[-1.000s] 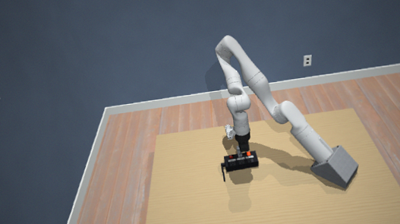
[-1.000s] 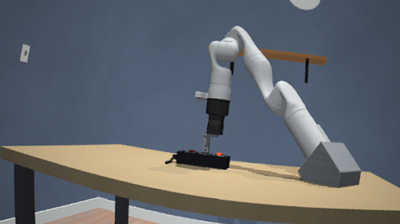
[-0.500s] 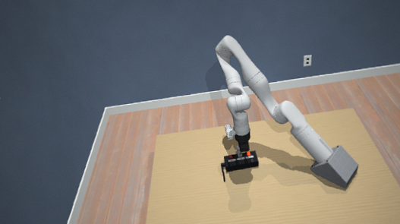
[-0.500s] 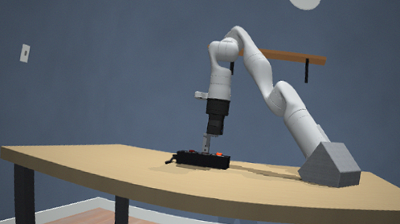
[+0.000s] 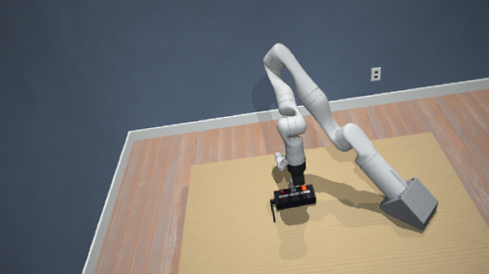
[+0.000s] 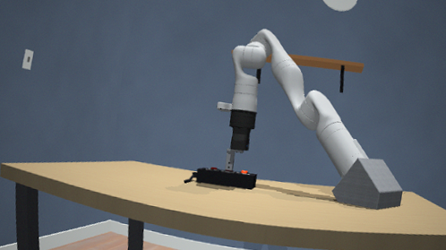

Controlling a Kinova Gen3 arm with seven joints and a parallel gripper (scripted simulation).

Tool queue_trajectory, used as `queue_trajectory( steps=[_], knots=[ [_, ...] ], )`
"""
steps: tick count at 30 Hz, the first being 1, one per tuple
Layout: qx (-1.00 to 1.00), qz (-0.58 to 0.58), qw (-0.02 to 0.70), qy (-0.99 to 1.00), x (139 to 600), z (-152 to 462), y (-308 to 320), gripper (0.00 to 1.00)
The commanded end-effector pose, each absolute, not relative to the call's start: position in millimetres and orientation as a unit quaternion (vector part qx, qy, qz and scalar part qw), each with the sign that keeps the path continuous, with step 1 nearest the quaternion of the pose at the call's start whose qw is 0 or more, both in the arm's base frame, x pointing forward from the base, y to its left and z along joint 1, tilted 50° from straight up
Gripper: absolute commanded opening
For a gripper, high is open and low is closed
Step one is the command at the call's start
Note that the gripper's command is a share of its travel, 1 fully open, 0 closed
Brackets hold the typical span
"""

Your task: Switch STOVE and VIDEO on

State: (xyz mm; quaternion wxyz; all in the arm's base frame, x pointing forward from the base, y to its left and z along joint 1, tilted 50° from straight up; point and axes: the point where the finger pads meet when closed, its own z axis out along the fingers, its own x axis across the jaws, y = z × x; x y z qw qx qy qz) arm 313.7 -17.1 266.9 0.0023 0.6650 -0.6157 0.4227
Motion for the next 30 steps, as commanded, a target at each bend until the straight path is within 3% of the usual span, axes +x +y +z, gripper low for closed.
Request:
queue_trajectory(
  steps=[1, 30],
  knots=[
    [0.665, 0.423, 0.003, -0.616, 313, 268, -16, 0.00],
    [0.665, 0.423, 0.003, -0.616, 293, 291, 3, 0.00]
  ],
)
